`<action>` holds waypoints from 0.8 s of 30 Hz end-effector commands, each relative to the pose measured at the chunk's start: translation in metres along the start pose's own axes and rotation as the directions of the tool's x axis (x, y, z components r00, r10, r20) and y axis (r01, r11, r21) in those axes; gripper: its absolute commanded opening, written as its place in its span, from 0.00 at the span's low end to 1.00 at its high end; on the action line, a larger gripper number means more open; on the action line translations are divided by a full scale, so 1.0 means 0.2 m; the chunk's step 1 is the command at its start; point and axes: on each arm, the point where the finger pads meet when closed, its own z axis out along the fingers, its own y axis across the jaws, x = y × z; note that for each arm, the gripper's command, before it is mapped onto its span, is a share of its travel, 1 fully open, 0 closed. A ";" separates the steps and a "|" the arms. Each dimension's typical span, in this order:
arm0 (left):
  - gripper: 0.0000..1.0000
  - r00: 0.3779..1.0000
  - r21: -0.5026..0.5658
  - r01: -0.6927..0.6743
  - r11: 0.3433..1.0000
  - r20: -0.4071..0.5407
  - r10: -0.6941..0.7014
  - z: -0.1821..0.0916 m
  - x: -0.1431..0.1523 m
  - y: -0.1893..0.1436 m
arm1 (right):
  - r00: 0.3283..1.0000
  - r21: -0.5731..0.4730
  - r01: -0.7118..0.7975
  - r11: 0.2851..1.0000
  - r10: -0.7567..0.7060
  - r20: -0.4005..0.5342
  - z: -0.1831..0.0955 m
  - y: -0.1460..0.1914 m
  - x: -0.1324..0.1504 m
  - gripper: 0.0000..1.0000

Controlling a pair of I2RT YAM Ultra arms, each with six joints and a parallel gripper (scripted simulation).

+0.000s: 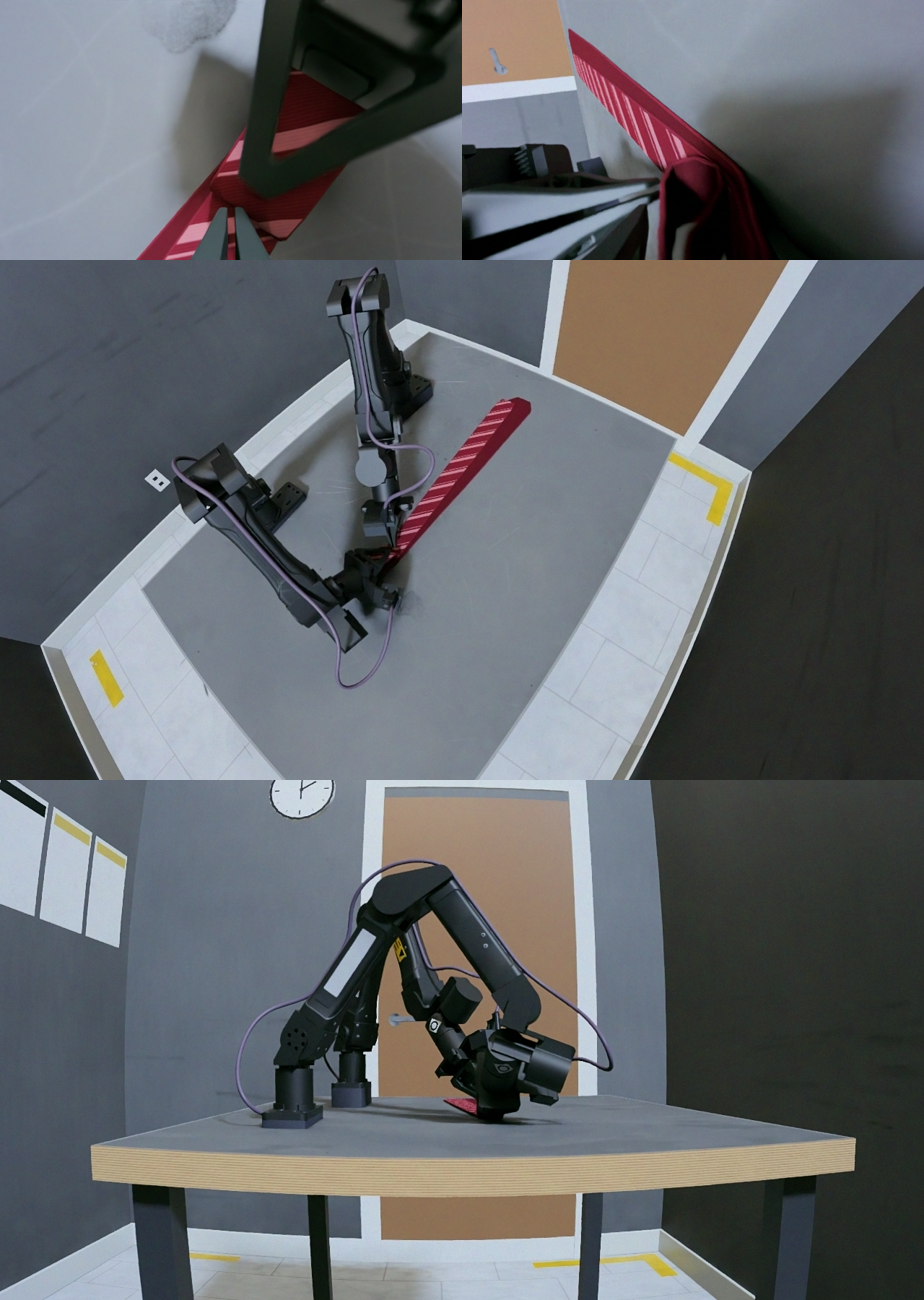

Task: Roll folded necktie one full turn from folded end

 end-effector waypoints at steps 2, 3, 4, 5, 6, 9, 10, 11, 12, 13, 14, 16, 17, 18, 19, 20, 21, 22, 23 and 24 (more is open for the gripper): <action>0.04 1.000 0.012 -0.001 1.000 0.010 0.001 0.00 0.00 -0.01 | 0.999 0.017 0.034 0.999 -0.034 0.018 0.04 0.02 -0.02 0.42; 0.04 1.000 0.012 -0.001 1.000 0.010 0.001 0.00 0.00 -0.01 | 0.999 0.017 0.034 0.999 -0.034 0.018 0.04 0.02 -0.02 0.42; 0.04 1.000 0.012 -0.001 1.000 0.010 0.001 0.00 0.00 -0.01 | 0.999 0.017 0.034 0.999 -0.034 0.018 0.05 0.03 -0.02 0.42; 0.04 1.000 0.012 -0.001 1.000 0.010 0.001 0.00 0.00 -0.01 | 0.999 0.017 0.034 0.999 -0.034 0.018 0.05 0.03 -0.02 0.42; 0.04 1.000 0.012 -0.001 1.000 0.010 0.001 0.00 0.00 -0.01 | 0.999 0.017 0.034 0.999 -0.034 0.018 0.05 0.03 -0.02 0.42; 0.04 1.000 0.012 -0.001 1.000 0.010 0.001 0.00 0.00 -0.01 | 0.999 0.017 0.034 0.999 -0.034 0.018 0.05 0.03 -0.02 0.42; 0.04 1.000 0.012 -0.001 1.000 0.010 0.001 0.00 0.00 -0.01 | 0.999 0.017 0.034 0.999 -0.034 0.018 0.05 0.03 -0.02 0.42; 0.04 1.000 0.012 -0.001 1.000 0.010 0.001 0.00 0.00 -0.01 | 0.999 0.017 0.034 0.999 -0.034 0.018 0.05 0.02 -0.02 0.40; 0.04 1.000 0.012 -0.001 1.000 0.010 0.001 0.00 0.00 -0.01 | 0.999 0.017 0.034 0.999 -0.034 0.018 0.05 0.02 -0.02 0.38; 0.04 1.000 0.012 -0.001 1.000 0.010 0.001 0.00 0.00 -0.01 | 0.999 0.017 0.034 0.999 -0.034 0.018 0.05 0.01 -0.02 0.36; 0.04 1.000 0.012 -0.001 1.000 0.010 0.001 0.00 0.00 -0.01 | 0.999 0.017 0.034 0.999 -0.034 0.018 0.05 0.01 -0.02 0.34; 0.04 1.000 0.012 -0.001 1.000 0.010 0.001 0.00 0.00 -0.01 | 0.999 0.017 0.034 0.999 -0.034 0.018 0.05 0.00 -0.02 0.30; 0.04 1.000 0.012 -0.001 1.000 0.010 0.001 0.00 0.00 -0.01 | 0.999 0.017 0.034 0.999 -0.034 0.018 0.05 0.00 -0.02 0.28; 0.04 1.000 0.012 -0.001 1.000 0.010 0.001 0.00 0.00 -0.01 | 0.999 0.017 0.034 0.999 -0.034 0.018 0.05 -0.01 -0.02 0.26; 0.04 1.000 0.012 -0.001 1.000 0.010 0.001 0.00 0.00 -0.01 | 0.999 0.017 0.034 0.999 -0.034 0.018 0.05 -0.01 -0.02 0.24; 0.04 1.000 0.012 -0.001 1.000 0.010 0.001 0.00 0.00 -0.01 | 0.999 0.017 0.034 0.999 -0.034 0.018 0.05 -0.02 -0.02 0.22; 0.04 1.000 0.012 -0.001 1.000 0.010 0.001 0.00 0.00 -0.01 | 0.999 0.017 0.034 0.999 -0.034 0.018 0.05 -0.02 -0.02 0.20; 0.04 1.000 0.012 -0.001 1.000 0.010 0.001 0.00 0.00 -0.01 | 0.999 0.017 0.034 0.999 -0.034 0.018 0.05 -0.03 -0.02 0.18; 0.04 1.000 0.012 -0.001 1.000 0.010 0.001 0.00 0.00 -0.01 | 0.999 0.017 0.034 0.999 -0.034 0.018 0.05 -0.03 -0.02 0.17; 0.04 1.000 0.012 -0.001 1.000 0.010 0.001 0.00 0.00 -0.01 | 0.999 0.017 0.034 0.999 -0.034 0.018 0.05 -0.04 -0.02 0.15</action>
